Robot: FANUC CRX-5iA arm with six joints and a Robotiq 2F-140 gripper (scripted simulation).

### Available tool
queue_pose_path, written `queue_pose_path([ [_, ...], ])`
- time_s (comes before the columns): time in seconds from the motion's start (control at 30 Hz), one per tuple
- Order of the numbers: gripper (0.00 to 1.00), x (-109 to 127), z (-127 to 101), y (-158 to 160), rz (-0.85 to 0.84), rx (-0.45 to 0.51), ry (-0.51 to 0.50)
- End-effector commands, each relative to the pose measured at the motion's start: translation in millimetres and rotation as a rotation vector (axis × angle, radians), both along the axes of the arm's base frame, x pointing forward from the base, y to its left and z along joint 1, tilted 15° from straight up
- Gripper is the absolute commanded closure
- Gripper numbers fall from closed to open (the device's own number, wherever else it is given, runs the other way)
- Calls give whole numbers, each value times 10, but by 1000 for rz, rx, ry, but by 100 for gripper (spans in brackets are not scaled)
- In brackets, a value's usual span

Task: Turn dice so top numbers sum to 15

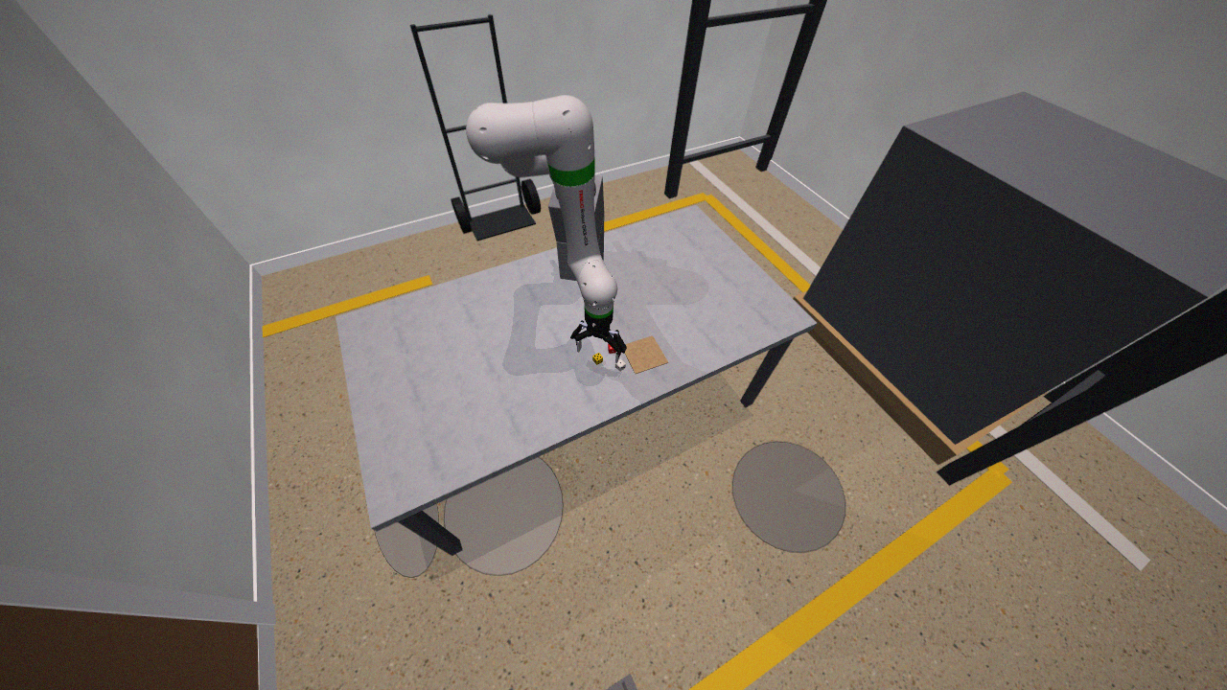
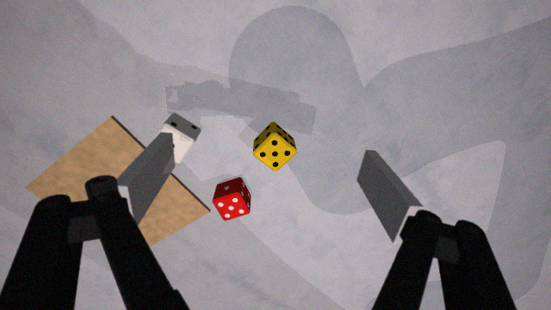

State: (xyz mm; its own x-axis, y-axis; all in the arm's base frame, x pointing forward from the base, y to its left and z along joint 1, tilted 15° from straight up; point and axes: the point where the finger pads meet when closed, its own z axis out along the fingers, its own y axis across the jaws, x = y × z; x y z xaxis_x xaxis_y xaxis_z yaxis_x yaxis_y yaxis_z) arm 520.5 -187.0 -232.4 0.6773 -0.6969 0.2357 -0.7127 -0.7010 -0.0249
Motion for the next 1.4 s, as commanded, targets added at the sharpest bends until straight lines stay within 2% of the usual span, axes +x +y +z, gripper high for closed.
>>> queue_pose_path([
  [0.0,0,8,-2,7,2,-5,-22],
  [0.3,0,115,4,112,2,-5,-22],
  [0.8,0,528,26,515,2,-5,-22],
  [1.37,0,646,33,633,2,-5,-22],
])
